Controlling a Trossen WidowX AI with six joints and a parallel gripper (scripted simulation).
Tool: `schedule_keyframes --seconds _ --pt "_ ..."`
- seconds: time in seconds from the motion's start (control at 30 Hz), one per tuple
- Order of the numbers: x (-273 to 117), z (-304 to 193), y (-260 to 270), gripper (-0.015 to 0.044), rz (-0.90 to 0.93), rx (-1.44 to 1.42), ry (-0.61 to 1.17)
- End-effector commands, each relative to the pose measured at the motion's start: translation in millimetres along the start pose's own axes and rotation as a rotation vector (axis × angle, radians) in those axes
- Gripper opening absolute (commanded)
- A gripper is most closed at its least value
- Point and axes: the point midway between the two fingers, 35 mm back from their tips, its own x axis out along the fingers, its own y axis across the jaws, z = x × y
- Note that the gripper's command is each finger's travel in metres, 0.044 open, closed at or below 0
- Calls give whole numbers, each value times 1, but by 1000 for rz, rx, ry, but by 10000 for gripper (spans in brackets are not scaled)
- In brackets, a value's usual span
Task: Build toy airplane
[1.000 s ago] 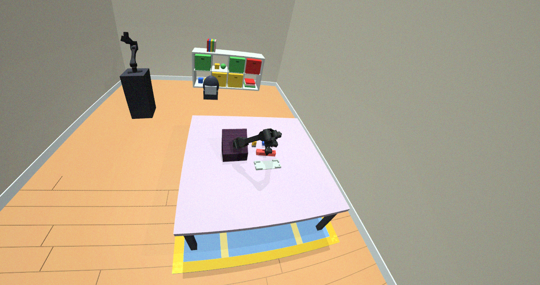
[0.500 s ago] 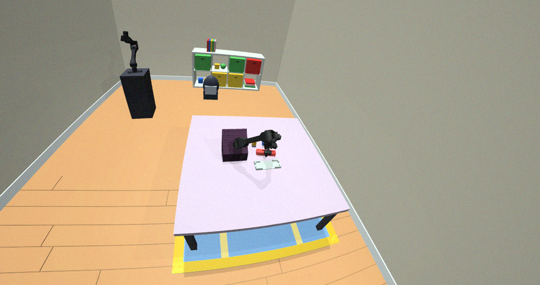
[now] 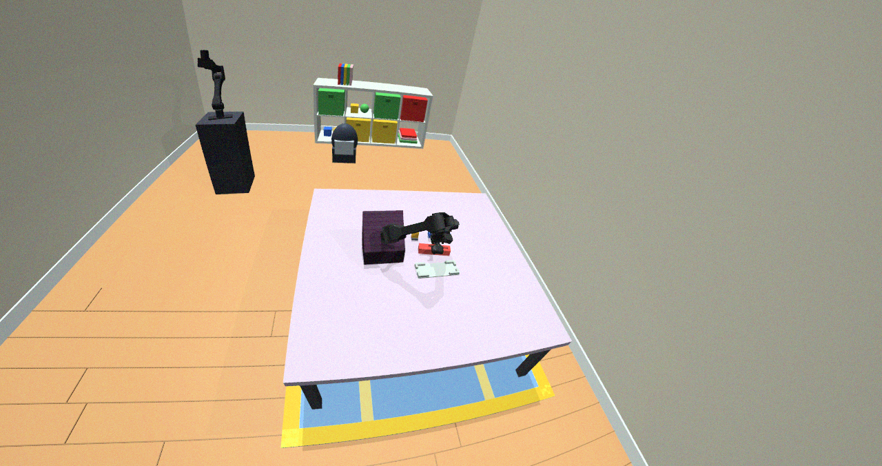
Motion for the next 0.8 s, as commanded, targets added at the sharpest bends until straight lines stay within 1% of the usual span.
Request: schedule_keyframes --seconds 0.0,0.13,0.77 --pt "0 0 0 105 -2 -3 -1" --pt "-9 2 2 0 1 -3 -1" --pt "-66 7 7 0 12 -8 0"
